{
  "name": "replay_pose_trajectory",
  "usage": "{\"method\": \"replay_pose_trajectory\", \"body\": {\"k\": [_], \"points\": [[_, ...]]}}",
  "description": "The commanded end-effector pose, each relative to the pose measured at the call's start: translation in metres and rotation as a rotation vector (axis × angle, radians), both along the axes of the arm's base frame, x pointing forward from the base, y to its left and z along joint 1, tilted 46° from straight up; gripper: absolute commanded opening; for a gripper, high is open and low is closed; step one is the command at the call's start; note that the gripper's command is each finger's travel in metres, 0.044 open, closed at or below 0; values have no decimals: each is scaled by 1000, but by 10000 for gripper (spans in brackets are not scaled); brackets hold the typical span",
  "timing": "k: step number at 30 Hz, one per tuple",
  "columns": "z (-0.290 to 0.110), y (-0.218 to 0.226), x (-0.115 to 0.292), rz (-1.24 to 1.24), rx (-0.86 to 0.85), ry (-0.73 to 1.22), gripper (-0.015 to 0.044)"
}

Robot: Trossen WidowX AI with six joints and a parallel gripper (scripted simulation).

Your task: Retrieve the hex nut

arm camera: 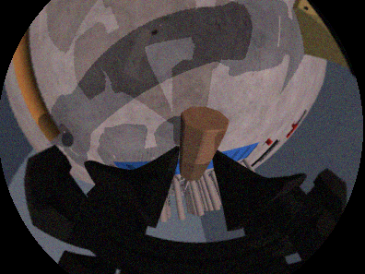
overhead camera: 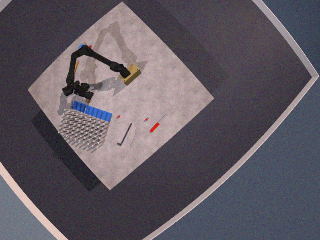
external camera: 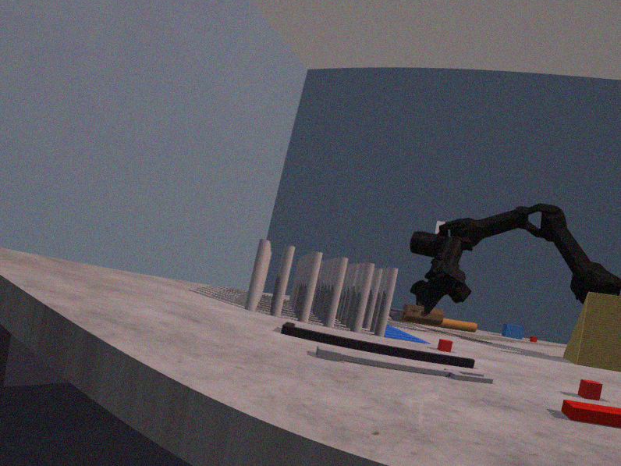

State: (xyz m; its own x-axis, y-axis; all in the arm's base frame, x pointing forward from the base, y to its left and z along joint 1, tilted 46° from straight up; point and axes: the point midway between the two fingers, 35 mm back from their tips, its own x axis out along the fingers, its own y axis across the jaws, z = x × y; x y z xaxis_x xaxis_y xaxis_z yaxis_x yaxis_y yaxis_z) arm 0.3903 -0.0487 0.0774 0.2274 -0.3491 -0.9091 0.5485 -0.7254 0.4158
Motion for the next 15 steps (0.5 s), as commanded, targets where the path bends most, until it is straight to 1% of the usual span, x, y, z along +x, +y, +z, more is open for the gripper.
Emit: {"method": "replay_pose_trajectory", "body": {"k": [1,15], "points": [[2,3,5,-1,0,-11,0],[-2,7,13,-1,0,-12,0]]}}
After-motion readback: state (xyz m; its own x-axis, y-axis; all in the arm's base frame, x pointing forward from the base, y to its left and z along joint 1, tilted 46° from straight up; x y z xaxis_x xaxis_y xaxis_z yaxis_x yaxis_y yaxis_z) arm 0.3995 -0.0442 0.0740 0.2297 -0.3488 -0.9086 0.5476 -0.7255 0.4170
